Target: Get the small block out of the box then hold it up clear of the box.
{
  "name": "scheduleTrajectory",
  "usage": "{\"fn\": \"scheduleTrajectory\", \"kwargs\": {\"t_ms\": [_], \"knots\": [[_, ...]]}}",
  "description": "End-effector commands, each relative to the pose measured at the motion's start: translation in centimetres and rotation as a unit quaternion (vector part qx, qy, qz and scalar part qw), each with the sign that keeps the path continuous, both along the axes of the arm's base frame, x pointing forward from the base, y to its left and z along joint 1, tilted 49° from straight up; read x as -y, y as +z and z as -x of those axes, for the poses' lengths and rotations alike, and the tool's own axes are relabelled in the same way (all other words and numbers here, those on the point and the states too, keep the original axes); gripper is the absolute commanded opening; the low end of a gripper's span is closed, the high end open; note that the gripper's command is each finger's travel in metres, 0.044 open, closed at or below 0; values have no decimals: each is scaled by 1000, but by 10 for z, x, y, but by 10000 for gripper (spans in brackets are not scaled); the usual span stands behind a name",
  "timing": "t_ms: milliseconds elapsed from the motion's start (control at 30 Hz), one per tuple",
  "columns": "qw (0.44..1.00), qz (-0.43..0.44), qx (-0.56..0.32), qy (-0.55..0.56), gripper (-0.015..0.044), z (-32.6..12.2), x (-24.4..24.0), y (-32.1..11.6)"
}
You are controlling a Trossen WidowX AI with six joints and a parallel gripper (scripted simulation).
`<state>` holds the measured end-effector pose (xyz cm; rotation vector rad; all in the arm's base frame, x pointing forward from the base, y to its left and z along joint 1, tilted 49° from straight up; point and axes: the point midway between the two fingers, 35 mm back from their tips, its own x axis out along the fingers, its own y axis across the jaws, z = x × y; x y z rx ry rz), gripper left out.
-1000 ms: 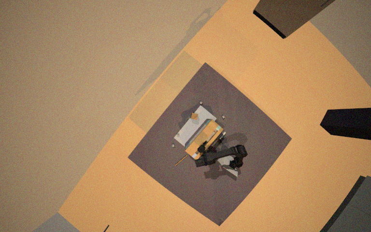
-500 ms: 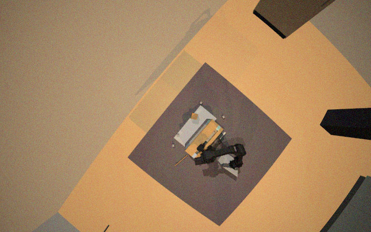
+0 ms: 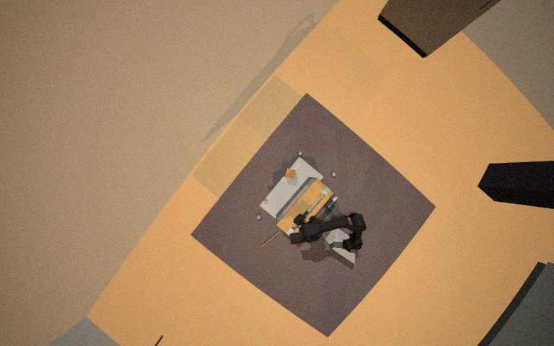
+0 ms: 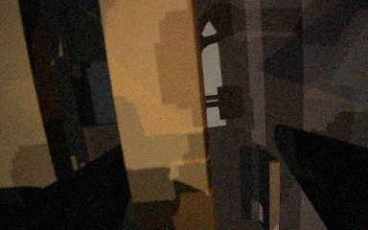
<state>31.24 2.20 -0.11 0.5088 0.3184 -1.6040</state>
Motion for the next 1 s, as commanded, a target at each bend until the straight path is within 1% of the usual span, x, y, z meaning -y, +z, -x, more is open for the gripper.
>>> {"fn": "scheduleTrajectory", "kwargs": {"t_ms": [0, 967], "knots": [[1000, 0, 0, 0, 400, 0, 2, 3], [1000, 1, -1, 0, 400, 7, 36, 40]]}}
